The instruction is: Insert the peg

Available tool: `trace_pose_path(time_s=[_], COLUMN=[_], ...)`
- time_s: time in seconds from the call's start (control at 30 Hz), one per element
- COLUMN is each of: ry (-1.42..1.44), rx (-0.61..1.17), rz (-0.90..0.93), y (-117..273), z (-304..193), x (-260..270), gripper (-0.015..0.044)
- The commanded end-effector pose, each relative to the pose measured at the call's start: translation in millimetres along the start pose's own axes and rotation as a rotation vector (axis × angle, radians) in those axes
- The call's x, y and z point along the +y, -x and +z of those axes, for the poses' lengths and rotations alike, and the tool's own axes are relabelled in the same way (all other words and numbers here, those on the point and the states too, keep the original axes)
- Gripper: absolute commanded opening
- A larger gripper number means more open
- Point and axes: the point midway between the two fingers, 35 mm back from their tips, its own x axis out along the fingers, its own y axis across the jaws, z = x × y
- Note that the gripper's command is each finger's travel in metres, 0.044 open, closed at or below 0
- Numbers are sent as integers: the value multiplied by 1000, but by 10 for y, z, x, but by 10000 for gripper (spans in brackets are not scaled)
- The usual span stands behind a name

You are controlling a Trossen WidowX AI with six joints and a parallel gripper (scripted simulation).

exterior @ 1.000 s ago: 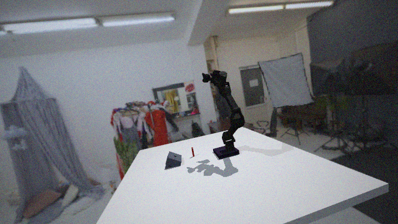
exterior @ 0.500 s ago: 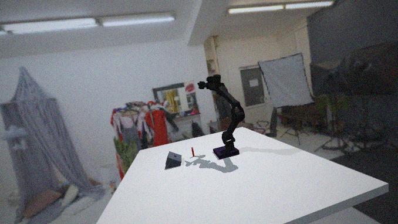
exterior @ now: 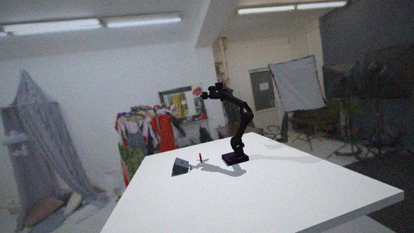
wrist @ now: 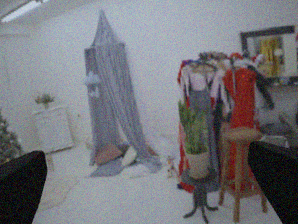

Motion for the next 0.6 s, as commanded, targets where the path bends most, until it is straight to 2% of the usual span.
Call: trace_pose_path(time_s=[0.0,0.57], ry=[26,165], rx=[122,513], rz=[33,203], y=[-214,-614], z=[-351,-1505], x=[67,512], gripper=[440,440])
